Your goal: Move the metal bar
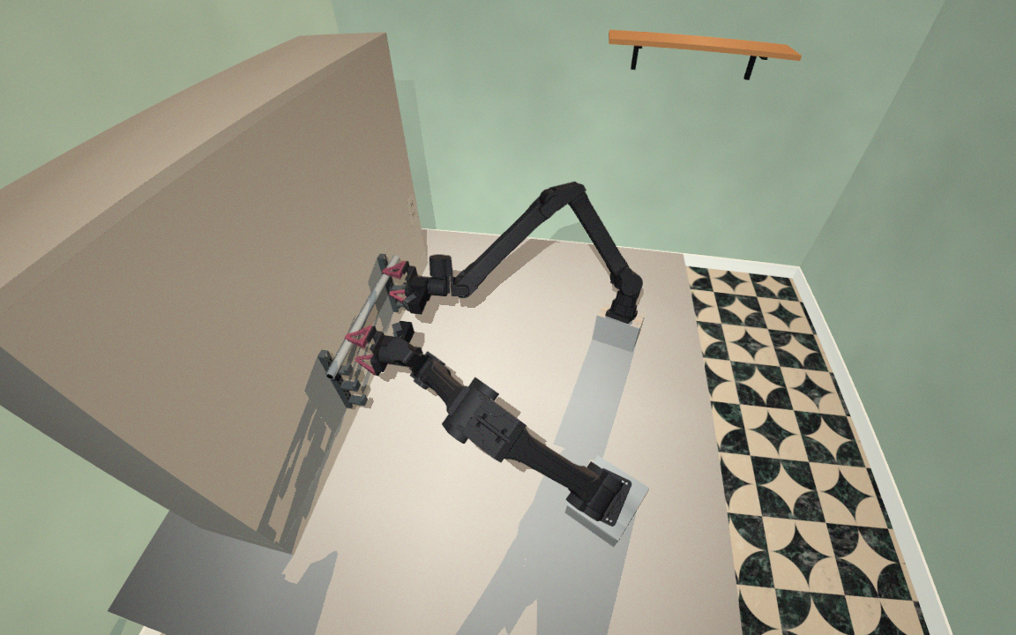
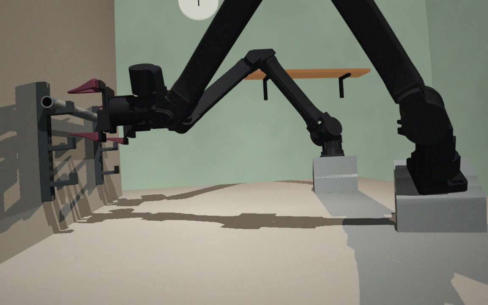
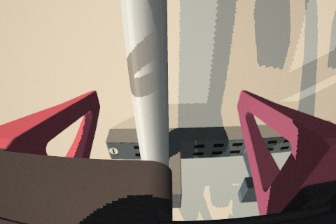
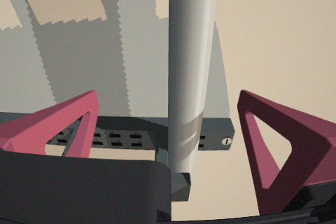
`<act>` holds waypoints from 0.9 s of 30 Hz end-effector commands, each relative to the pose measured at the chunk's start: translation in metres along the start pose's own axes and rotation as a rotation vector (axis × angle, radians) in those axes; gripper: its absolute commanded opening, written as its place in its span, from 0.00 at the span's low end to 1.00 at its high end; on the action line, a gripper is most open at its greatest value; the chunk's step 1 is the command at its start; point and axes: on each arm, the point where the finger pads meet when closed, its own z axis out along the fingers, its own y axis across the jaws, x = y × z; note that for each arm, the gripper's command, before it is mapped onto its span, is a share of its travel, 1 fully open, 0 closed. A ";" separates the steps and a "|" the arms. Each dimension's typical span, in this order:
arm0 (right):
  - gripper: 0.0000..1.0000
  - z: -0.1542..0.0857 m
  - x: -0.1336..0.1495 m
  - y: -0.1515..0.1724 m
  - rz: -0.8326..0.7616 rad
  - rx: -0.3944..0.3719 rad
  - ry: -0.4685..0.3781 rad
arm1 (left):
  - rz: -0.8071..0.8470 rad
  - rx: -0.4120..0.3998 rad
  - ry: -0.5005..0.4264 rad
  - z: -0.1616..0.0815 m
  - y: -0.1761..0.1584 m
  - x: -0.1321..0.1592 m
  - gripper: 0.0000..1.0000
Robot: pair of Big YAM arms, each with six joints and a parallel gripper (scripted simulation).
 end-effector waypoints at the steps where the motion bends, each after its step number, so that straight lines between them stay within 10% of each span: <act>1: 1.00 0.000 0.016 -0.015 0.014 0.033 0.025 | -0.046 -0.050 0.028 0.002 0.033 0.016 1.00; 27: 1.00 -0.025 0.025 -0.029 0.024 0.055 0.041 | -0.054 -0.067 0.041 -0.023 0.043 0.022 1.00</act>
